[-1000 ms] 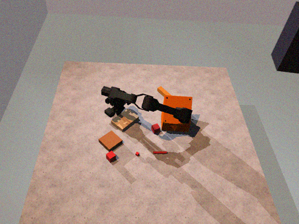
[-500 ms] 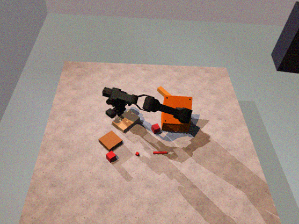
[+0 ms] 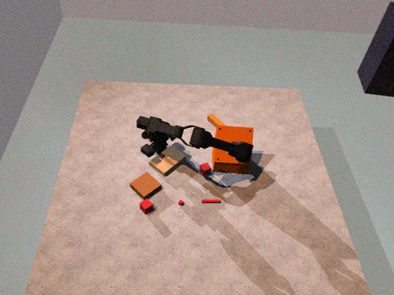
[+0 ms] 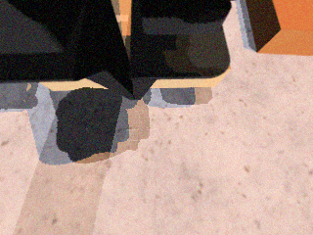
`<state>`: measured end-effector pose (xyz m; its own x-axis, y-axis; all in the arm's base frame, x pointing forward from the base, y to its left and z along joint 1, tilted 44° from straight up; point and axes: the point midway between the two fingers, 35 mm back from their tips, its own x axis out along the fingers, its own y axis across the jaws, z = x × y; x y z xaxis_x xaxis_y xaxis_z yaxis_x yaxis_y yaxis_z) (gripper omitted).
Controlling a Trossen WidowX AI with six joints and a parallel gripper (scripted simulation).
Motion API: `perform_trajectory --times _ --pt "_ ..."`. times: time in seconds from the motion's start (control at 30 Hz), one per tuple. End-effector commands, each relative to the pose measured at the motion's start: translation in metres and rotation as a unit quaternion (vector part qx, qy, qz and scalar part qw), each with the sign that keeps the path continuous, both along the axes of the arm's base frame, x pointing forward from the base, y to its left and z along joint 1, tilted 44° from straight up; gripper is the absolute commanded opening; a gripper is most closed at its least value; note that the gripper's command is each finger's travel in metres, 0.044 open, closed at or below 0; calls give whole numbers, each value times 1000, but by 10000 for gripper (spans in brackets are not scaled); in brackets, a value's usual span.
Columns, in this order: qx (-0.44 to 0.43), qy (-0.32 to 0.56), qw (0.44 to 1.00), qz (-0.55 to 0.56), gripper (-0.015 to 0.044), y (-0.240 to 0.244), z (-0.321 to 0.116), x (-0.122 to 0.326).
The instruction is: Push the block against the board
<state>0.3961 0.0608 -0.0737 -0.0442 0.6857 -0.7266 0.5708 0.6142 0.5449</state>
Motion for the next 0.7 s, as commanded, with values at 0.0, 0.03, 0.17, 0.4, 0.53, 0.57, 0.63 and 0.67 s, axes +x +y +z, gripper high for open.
perform_trajectory --times 0.0,0.03,0.17,0.4,0.53,0.57,0.63,0.67 --pt "4 9 1000 3 0 7 1 -7" --pt "4 9 1000 3 0 7 1 -8" --pt "4 9 1000 3 0 8 3 -11" --pt "4 9 1000 3 0 10 5 -16" --pt "4 9 1000 3 0 11 6 -18" --pt "4 9 1000 3 0 11 6 -19" --pt "4 9 1000 3 0 12 7 -20" --pt "4 9 1000 3 0 12 7 -21"
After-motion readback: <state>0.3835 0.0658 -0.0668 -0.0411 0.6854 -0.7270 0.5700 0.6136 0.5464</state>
